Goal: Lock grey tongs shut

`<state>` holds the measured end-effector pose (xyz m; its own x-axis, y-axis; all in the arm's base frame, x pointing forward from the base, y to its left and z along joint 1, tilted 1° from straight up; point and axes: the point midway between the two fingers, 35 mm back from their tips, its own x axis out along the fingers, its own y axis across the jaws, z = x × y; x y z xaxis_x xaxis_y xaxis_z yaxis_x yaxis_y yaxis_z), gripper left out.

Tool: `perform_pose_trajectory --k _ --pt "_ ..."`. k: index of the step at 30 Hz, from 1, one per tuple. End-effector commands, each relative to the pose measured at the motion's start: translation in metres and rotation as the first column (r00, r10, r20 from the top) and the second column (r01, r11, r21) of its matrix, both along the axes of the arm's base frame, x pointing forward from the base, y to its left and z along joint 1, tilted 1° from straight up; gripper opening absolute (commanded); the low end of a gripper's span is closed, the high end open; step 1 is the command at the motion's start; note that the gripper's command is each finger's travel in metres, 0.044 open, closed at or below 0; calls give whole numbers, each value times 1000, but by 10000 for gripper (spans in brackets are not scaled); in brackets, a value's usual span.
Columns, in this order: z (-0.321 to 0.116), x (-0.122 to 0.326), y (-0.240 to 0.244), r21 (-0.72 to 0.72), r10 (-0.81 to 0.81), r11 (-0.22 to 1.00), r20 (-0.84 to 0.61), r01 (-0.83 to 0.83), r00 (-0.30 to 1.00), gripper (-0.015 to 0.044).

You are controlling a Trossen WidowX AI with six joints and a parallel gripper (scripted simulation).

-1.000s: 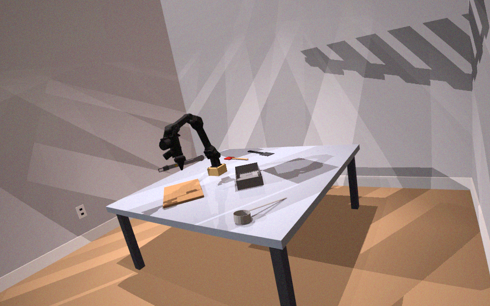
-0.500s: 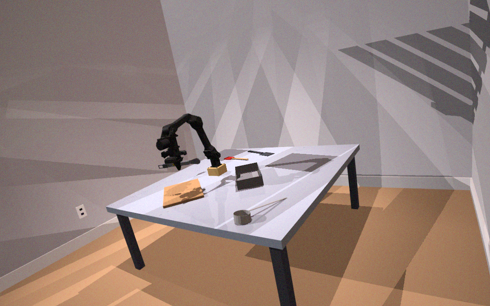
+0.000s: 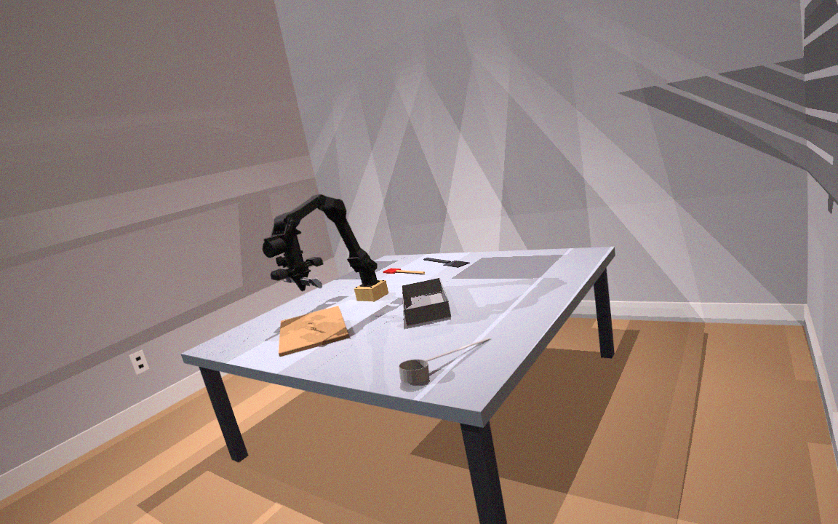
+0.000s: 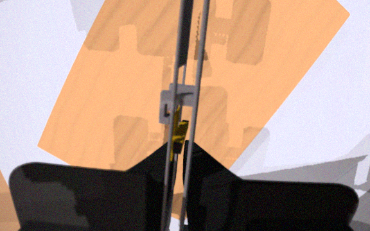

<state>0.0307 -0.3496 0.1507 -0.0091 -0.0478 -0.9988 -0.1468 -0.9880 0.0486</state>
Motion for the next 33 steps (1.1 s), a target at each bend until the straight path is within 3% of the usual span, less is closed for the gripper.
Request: perform_pose_trajectory --k 1,4,15,24,33 --pt "1 -5 1 -5 -140 990 10 140 990 -150" --pt "1 -9 1 -5 -230 973 15 231 973 -150" --pt "-2 -10 2 10 -232 973 45 232 972 -150" --pt "-20 -9 9 85 -197 980 310 179 930 -150" --pt "-26 -11 13 67 -155 988 583 143 797 -150"
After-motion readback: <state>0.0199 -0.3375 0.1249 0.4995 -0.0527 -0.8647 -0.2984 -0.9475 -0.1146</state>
